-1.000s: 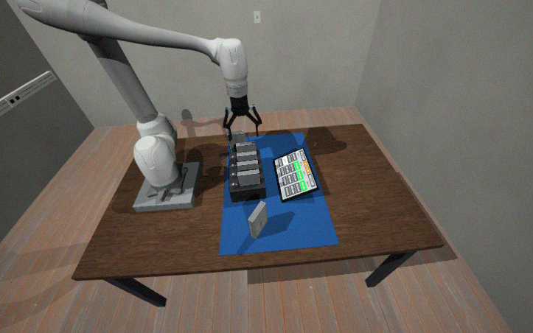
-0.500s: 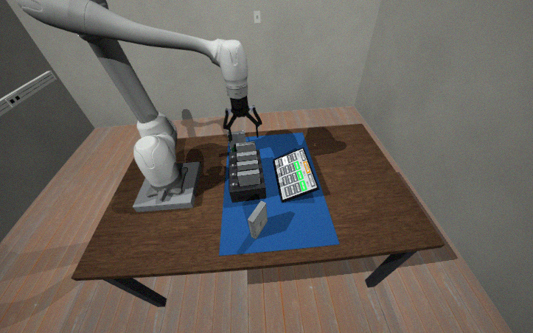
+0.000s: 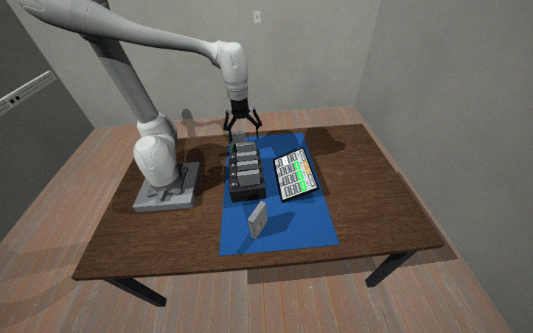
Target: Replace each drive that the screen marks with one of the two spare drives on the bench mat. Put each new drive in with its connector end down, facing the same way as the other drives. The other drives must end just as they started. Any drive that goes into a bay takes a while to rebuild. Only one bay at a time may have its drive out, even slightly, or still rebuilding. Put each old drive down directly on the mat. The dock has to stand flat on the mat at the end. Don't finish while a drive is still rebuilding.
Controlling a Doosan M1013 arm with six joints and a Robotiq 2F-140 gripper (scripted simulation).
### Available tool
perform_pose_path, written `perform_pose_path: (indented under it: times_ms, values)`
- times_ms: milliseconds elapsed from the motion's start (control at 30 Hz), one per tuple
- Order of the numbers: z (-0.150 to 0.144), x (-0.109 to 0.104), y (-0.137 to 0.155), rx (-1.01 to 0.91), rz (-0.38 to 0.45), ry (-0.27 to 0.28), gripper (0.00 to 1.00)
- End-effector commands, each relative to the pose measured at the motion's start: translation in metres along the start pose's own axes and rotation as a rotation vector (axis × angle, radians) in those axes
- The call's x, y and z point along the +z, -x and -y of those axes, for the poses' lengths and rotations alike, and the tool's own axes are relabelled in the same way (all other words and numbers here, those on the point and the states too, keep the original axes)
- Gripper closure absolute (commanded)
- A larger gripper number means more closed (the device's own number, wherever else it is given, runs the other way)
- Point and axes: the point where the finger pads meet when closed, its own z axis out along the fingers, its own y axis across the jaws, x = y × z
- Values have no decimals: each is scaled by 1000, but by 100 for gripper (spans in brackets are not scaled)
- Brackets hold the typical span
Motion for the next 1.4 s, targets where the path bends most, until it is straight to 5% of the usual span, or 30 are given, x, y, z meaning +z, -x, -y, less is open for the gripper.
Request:
perform_pose_path:
  times_ms: [0,1367]
  values:
    - [0,2,0,0,-1,1,11]
    - [0,8,0,0,-1,1,11]
